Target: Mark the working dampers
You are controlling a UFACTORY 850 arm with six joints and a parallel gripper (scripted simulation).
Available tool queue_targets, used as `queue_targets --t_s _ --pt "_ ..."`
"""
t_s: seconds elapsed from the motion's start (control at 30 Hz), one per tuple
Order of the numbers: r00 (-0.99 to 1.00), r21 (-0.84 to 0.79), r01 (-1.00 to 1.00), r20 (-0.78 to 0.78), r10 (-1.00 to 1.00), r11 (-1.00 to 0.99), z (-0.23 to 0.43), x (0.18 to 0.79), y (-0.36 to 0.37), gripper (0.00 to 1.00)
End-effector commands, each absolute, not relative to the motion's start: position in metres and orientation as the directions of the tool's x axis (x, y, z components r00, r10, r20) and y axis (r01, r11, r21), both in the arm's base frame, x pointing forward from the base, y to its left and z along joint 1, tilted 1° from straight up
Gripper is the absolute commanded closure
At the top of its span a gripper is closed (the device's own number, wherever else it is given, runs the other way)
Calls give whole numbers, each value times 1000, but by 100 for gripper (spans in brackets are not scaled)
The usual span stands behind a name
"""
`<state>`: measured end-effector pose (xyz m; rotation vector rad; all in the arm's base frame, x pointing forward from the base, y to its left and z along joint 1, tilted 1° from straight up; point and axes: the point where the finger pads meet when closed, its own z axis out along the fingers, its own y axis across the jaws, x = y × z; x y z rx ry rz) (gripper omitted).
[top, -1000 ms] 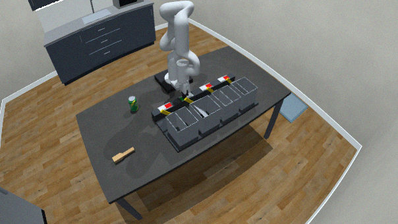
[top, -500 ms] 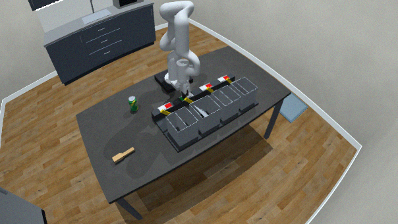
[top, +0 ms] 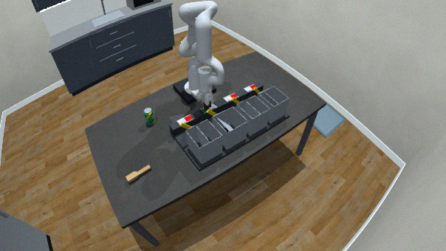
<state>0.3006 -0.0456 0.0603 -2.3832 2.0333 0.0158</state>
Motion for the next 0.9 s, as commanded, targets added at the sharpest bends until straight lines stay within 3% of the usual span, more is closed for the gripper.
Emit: queue_targets --t_s 0.0,0.87 --pt "157 -2 -988 -13 -987 -157 61 301 -46 100" --pt "157 -2 -988 -13 -987 -157 61 302 -52 100"
